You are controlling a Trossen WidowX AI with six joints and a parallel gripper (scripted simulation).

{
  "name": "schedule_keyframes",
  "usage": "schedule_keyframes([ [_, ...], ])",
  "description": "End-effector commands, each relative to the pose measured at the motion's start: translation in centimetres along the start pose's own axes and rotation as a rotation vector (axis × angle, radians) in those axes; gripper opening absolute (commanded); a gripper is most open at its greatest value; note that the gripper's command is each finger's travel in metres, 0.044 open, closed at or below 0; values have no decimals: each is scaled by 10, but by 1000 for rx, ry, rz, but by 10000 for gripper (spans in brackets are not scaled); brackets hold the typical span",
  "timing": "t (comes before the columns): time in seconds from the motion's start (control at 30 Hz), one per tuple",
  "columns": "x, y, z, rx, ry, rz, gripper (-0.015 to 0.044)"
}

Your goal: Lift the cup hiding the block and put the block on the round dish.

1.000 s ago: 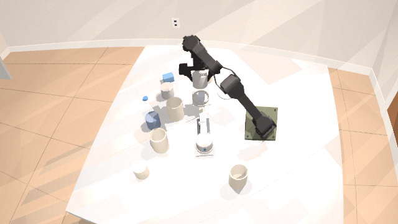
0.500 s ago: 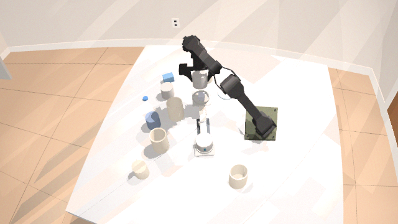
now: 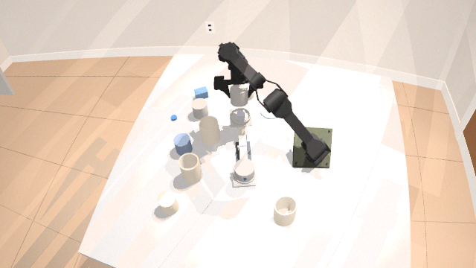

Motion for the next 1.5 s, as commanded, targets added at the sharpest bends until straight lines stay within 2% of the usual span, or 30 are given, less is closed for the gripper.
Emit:
schedule_keyframes([
  [0.0, 0, 0, 0, 1, 0, -1, 0],
  [0.7, 6, -6, -1, 0, -3, -1, 0],
  [1.1, 80, -129, -32, -29, -15, 5, 0],
  [1.47, 100, -241, -80, -45, 22, 24, 0],
])
Point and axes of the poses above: the point midway between the two fingers, 35 mm back from their tips, its own z axis back along the fingers, its own y axis across the jaws, x = y × z, the point moved 4 cm from there along z, back along the fingers, and after that the axes turned 1 degree about z, right-handed, at the moved point
